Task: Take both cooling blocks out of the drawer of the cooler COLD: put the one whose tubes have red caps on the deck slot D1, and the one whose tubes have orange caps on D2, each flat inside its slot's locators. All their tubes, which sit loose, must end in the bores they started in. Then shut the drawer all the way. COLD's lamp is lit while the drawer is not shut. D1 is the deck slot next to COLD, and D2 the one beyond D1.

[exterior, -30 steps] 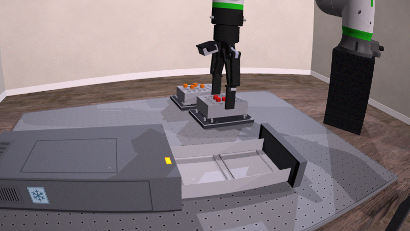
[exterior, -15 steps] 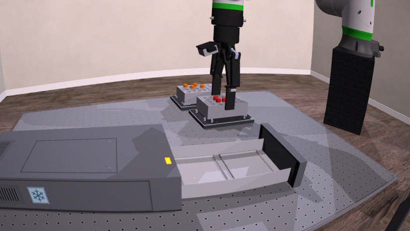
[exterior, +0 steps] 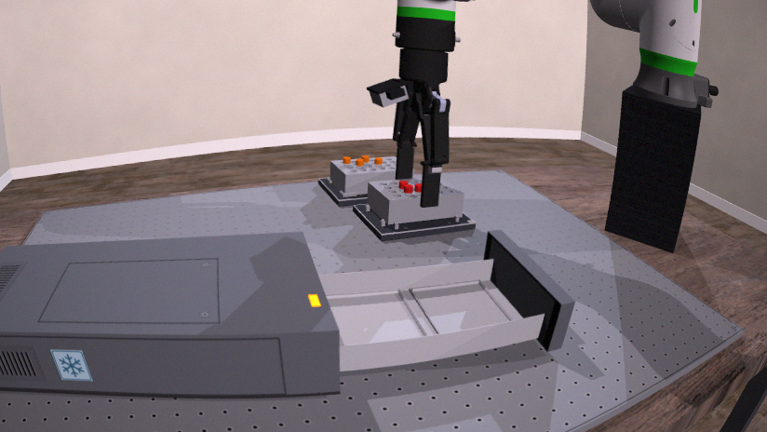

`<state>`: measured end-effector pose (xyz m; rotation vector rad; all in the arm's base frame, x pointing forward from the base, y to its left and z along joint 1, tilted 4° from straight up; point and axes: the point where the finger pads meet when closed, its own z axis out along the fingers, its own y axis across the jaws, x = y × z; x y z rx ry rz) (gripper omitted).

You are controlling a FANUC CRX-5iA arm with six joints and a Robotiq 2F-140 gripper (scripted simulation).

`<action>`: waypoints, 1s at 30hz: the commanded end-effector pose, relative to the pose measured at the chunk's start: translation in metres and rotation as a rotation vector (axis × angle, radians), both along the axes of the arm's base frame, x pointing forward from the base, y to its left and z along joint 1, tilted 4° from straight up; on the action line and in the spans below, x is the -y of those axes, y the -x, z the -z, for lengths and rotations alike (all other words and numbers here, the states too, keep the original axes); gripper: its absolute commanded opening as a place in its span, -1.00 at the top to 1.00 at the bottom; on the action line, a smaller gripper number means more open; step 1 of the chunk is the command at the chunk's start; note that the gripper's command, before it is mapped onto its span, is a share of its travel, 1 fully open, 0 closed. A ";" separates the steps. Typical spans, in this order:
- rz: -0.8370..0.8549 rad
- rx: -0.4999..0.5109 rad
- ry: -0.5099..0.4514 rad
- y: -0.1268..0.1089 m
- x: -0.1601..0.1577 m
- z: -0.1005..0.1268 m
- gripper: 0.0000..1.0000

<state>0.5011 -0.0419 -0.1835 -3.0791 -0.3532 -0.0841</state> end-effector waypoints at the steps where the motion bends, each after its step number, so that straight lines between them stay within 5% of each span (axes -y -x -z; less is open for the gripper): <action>1: 0.000 0.002 0.000 -0.001 0.000 0.000 0.80; 30: 0.000 0.002 0.000 -0.001 0.000 0.003 0.80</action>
